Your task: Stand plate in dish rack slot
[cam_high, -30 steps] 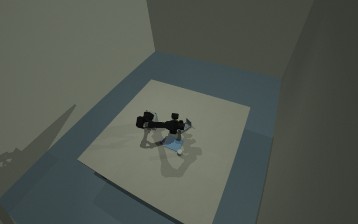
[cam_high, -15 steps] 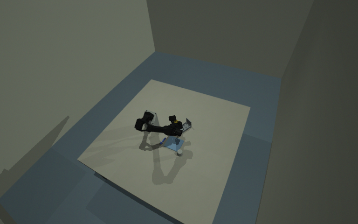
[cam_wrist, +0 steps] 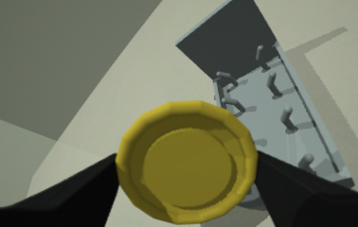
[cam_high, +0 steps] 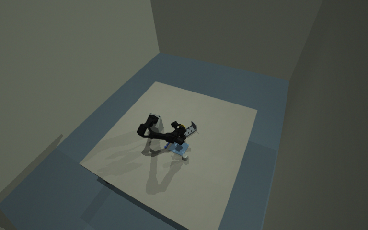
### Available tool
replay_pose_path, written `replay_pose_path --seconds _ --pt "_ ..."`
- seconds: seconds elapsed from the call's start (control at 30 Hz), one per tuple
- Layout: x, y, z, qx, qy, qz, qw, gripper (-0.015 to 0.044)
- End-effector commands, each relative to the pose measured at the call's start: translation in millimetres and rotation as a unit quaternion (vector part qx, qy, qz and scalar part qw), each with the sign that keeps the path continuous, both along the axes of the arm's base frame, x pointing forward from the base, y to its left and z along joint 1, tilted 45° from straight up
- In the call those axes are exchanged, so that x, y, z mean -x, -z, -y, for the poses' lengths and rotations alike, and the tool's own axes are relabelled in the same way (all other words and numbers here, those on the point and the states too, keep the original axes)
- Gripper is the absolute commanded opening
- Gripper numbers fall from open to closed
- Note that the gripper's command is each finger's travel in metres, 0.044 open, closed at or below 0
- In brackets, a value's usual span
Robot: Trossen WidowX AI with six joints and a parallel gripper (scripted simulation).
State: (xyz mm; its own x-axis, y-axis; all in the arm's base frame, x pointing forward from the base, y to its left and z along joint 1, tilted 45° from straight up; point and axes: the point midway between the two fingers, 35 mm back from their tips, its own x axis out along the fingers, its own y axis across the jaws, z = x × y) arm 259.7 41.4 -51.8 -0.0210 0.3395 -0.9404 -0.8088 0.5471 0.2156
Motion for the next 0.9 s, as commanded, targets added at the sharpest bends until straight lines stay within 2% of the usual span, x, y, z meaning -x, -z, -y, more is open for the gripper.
replay_pose_path --seconds 0.0,0.43,0.87 --pt "-0.7 0.1 2.3 -0.029 -0.032 0.032 0.999 0.0" --pt "-7.6 -3.6 16.0 -0.093 -0.135 0.17 0.972 0.0" --pt "-11.8 -13.1 32.5 -0.109 -0.229 0.327 0.91 0.0"
